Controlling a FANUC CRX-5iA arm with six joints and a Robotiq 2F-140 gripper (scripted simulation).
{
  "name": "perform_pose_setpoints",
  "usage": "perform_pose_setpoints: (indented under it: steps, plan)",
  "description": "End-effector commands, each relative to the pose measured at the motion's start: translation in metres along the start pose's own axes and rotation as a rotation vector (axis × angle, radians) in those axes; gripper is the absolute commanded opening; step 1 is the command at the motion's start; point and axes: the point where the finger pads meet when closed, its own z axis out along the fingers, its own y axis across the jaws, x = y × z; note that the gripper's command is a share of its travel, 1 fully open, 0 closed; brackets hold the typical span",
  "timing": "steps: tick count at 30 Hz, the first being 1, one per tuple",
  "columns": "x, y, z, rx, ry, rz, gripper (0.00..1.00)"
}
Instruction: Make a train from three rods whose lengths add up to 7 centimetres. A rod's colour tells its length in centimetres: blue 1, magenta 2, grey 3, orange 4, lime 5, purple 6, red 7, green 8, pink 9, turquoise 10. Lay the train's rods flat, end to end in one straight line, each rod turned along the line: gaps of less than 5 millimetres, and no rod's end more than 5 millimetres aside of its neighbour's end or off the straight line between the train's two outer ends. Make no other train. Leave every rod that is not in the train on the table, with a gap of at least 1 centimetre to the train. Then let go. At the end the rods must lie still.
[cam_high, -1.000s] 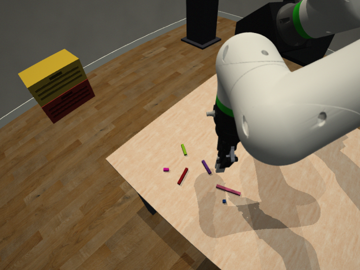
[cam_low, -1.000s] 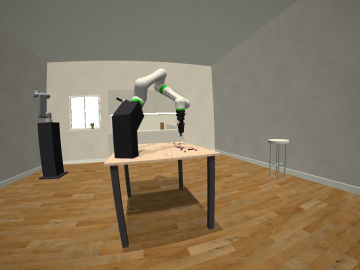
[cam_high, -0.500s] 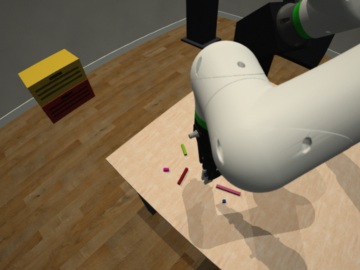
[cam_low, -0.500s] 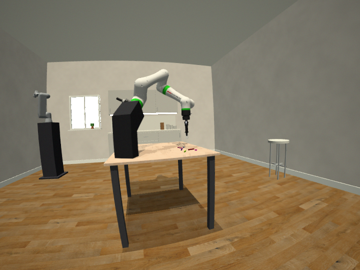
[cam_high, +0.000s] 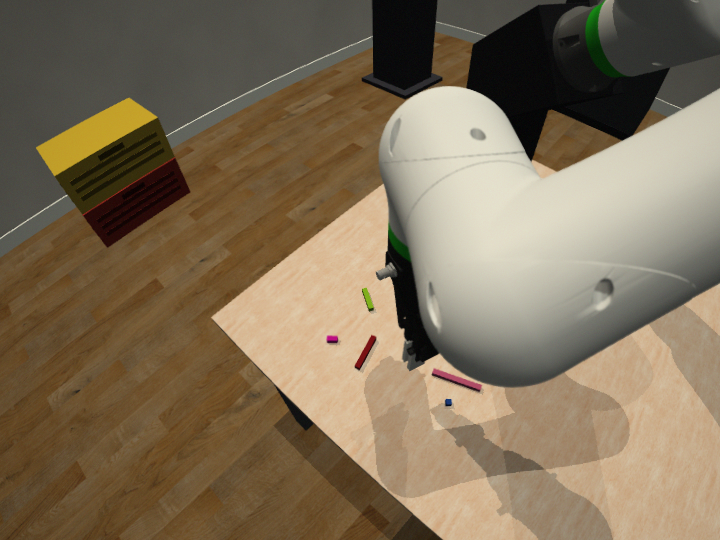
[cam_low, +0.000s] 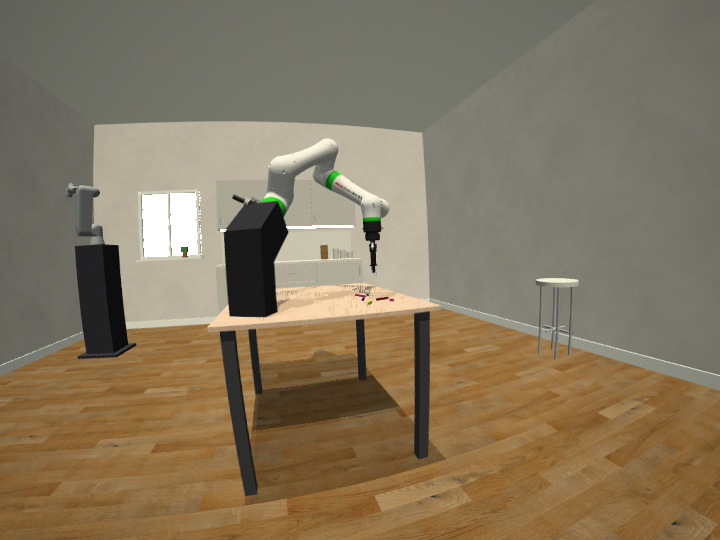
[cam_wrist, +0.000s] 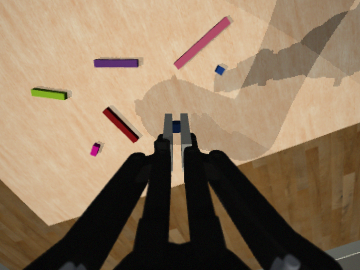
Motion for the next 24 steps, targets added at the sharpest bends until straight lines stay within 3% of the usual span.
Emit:
perform_pose_setpoints:
  steps: [1,6,18,24]
  plan:
    - [0.000,0.000,0.008,0.000,0.000,0.000,0.03]
    - [0.000,0.000,0.019,0.000,0.000,0.000,0.03]
    - [-0.001,-0.001,0.069,0.000,0.000,0.000,0.03]
    - [-0.001,-0.001,0.079,0.000,0.000,0.000,0.03]
